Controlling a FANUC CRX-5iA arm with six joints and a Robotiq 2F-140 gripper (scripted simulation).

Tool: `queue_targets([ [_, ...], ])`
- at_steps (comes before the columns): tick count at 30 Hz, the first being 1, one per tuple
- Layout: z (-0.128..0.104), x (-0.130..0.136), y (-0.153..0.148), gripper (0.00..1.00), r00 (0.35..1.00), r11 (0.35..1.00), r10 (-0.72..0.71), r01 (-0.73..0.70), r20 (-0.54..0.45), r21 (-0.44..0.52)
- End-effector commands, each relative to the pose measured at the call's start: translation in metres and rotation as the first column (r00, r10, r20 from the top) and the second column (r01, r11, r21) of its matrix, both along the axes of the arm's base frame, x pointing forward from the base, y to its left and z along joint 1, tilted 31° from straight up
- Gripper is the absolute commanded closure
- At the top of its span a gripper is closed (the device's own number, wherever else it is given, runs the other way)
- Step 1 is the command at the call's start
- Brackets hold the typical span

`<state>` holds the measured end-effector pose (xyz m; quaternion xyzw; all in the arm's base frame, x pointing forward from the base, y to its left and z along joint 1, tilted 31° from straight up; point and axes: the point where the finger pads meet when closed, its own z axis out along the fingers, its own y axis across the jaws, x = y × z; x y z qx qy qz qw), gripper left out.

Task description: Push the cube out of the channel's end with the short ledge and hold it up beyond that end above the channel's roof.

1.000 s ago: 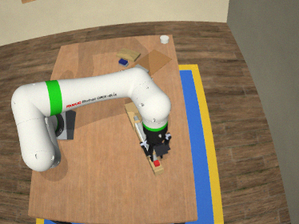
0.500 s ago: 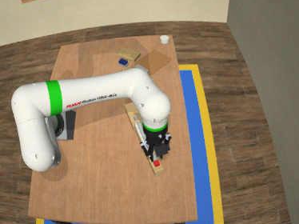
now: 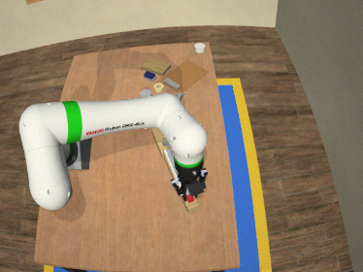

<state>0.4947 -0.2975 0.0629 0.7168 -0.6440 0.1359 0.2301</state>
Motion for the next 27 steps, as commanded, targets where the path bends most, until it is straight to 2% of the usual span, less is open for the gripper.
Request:
queue_targets([
  [1,0.0,0.001,0.0,0.67,1.0,1.0,0.001,-0.001,0.001,0.0],
  [11,-0.017,-0.001,-0.01,0.67,1.0,1.0,0.001,-0.001,0.001,0.0],
  [27,-0.018,-0.002,-0.011,0.67,1.0,1.0,0.001,-0.001,0.001,0.0],
])
